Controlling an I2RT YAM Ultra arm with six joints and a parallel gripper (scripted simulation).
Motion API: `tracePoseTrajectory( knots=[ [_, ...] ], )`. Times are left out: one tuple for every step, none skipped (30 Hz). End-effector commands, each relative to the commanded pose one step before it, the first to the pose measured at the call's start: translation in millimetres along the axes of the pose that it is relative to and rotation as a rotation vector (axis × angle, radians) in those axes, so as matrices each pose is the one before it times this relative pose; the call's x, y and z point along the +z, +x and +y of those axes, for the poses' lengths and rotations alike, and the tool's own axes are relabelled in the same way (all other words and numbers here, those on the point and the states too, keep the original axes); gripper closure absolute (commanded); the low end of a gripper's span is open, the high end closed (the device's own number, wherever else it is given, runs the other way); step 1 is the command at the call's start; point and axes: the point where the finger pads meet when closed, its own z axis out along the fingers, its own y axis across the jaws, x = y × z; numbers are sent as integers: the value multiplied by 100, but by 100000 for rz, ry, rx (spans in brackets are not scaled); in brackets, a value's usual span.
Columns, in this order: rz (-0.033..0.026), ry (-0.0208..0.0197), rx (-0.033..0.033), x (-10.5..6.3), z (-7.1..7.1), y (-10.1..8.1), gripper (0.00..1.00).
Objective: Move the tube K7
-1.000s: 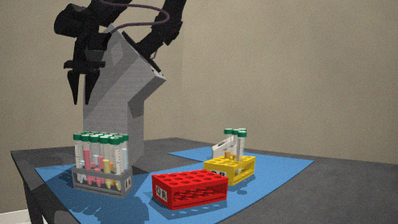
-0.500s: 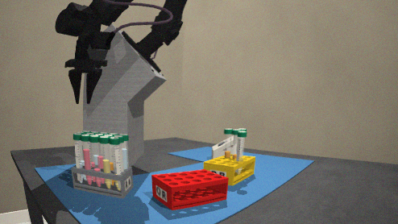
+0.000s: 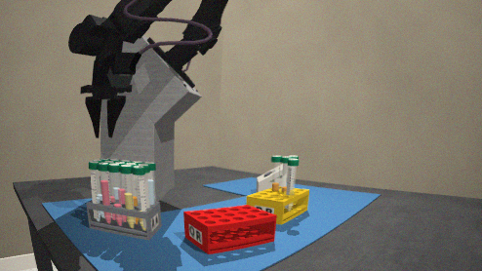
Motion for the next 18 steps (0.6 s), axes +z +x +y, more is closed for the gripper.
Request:
tracePoseTrajectory(
  knots=[
    [-2966,1209,783,569,-656,-551,70],
    [-230,305,-233,119,-176,-141,70],
    [-603,694,51,-27,-348,-140,70],
    [-408,517,-314,63,-285,-203,70],
    [145,-148,-281,246,31,-67,70],
    [391,-409,-505,348,147,-76,70],
    [1,-17,-5,183,-11,-22,70],
    [-4,-12,1,181,-12,-21,70],
    [0,0,0,0,0,0,70],
    [0,0,0,0,0,0,70],
    [-1058,1054,1325,-303,-455,125,70],
    [5,-22,16,163,-17,-10,70],
    [526,-544,-677,396,210,-88,70],
    [514,-532,-660,401,213,-85,70],
    [-3,-13,1,184,-3,-15,70],
    [-3,-13,1,185,-3,-14,70],
    [-3,-12,1,183,-6,-13,70],
    [-3,-12,1,179,-11,-12,70]
  ],
)
